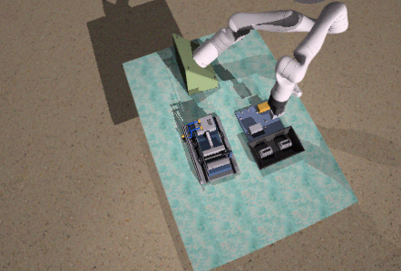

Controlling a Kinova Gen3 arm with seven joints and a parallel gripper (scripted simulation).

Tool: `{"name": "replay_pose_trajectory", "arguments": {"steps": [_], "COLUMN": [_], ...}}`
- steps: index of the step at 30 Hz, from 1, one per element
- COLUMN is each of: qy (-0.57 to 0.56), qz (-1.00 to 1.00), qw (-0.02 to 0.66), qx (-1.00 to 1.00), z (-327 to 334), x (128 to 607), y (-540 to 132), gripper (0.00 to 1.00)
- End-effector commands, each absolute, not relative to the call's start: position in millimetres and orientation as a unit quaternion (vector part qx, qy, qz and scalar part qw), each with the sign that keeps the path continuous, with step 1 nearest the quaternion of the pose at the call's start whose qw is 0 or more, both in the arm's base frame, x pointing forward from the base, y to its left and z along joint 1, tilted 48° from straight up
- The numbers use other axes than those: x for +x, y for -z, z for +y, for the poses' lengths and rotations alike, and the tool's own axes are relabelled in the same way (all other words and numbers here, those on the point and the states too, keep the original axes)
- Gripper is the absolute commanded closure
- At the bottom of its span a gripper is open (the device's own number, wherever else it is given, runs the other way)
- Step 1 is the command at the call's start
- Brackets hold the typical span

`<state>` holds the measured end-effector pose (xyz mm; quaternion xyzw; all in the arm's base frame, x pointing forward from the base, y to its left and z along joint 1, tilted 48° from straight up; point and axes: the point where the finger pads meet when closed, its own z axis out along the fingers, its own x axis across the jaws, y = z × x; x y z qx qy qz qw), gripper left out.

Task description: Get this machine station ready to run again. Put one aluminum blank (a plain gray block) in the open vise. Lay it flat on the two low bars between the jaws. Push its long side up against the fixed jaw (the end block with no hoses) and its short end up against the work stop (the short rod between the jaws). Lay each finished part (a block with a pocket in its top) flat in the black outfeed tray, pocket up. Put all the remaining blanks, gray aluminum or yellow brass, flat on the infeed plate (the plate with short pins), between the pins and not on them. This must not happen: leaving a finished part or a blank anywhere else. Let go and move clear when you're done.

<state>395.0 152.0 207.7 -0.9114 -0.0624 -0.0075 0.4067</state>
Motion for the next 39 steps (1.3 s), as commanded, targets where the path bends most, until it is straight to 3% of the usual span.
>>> {"name": "replay_pose_trajectory", "arguments": {"steps": [1,21,39], "qy": [0.007,-0.001,-0.008], "qz": [-0.057,-0.044,-0.03], "qw": [0.404,0.375,0.395], "qx": [-0.913,-0.926,-0.918], "z": [146,44,-48], "x": [400,480,503], "y": [-207,-104,6], "gripper": [1.0,1.0,1.0]}}
